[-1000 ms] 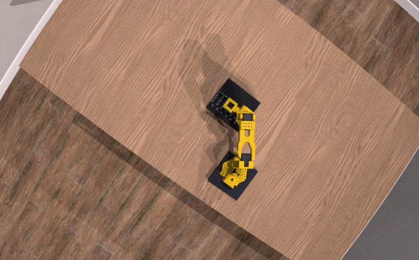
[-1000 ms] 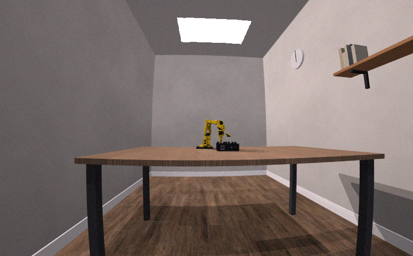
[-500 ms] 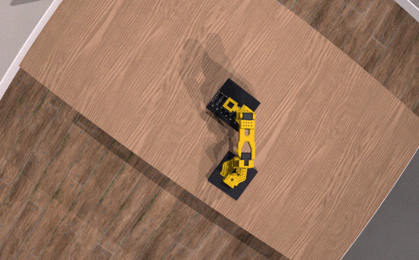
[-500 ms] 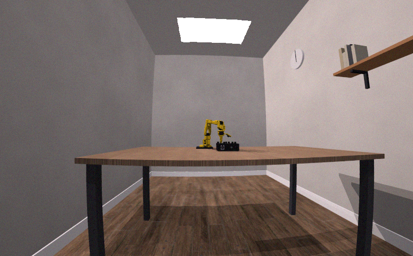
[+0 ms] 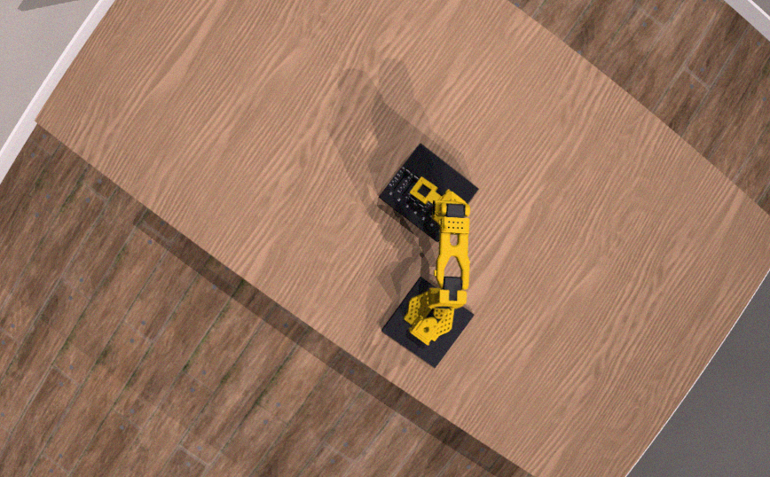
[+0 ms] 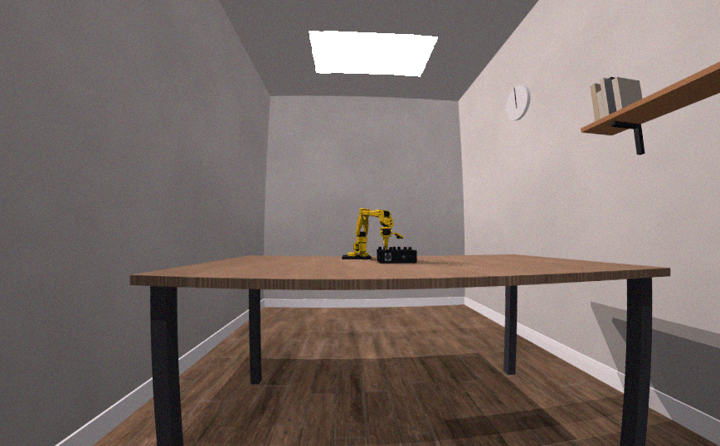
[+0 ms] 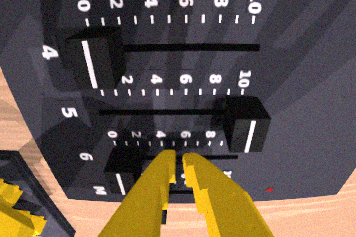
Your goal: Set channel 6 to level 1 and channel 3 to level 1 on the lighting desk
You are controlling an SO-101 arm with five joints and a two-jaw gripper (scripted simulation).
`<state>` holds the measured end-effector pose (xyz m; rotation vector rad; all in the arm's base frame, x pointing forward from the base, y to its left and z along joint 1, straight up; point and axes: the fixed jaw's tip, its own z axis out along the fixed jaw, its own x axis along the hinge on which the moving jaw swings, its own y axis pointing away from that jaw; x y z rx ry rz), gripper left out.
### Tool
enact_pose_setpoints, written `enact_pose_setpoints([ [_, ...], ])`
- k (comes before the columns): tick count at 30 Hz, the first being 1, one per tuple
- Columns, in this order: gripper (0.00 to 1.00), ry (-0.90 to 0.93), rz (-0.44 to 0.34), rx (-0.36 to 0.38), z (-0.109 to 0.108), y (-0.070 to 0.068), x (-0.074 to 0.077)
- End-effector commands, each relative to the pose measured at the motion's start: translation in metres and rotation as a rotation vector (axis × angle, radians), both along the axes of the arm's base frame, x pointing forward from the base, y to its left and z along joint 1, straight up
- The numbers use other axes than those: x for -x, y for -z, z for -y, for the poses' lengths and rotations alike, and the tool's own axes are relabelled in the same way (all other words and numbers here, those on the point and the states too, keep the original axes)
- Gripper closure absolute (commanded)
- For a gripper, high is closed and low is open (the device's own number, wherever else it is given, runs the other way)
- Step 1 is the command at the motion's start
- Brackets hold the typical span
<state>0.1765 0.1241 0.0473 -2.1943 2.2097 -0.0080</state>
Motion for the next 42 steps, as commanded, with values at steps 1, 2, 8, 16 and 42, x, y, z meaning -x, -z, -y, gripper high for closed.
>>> enact_pose_setpoints([
  [1, 1.0, 0.003, -0.021, 0.014, 0.003, 0.004, -0.001],
  [2, 1.0, 0.003, -0.021, 0.014, 0.003, 0.004, -0.001],
  [8, 1.0, 0.003, -0.021, 0.014, 0.004, 0.004, -0.001],
  [16, 1.0, 0.003, -0.021, 0.014, 0.007, 0.002, -0.002],
  [42, 1.0, 0.003, -0.021, 0.014, 0.006, -0.011, -0.002],
])
